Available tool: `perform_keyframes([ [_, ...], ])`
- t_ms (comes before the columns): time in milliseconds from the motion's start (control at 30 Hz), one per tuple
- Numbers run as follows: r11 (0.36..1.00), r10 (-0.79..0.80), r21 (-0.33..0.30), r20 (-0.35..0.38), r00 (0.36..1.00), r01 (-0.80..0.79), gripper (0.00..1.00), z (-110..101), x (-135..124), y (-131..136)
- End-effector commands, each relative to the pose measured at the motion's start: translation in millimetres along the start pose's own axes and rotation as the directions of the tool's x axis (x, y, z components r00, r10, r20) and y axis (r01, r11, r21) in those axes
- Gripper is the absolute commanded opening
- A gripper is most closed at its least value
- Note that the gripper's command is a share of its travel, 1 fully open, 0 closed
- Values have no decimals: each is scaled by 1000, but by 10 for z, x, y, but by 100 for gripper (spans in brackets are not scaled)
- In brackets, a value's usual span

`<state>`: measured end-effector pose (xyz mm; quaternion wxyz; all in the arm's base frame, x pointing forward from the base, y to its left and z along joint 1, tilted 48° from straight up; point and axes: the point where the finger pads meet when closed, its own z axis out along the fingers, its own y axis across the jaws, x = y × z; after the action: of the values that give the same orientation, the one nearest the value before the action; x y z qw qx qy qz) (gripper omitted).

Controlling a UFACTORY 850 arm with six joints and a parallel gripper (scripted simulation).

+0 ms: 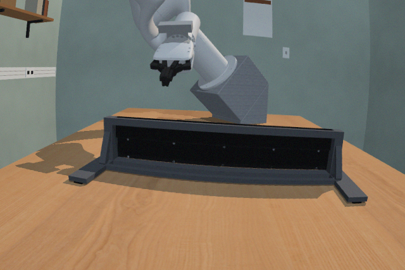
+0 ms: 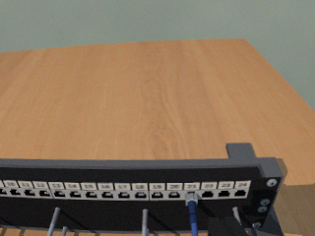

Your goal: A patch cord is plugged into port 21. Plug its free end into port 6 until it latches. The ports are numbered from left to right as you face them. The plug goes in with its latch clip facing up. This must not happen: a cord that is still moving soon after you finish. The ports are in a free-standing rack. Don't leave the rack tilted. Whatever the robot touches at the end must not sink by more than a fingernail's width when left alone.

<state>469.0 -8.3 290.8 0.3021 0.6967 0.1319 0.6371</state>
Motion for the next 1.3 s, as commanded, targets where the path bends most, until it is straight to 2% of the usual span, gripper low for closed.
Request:
perform_keyframes([
  [0, 1000, 0, 1, -1, 1000, 0, 0, 50, 2, -4],
  [200, 1000, 0, 1, -1, 1000, 0, 0, 123, 2, -3],
  [1267, 1000, 0, 1, -1, 1000, 0, 0, 125, 2, -3],
])
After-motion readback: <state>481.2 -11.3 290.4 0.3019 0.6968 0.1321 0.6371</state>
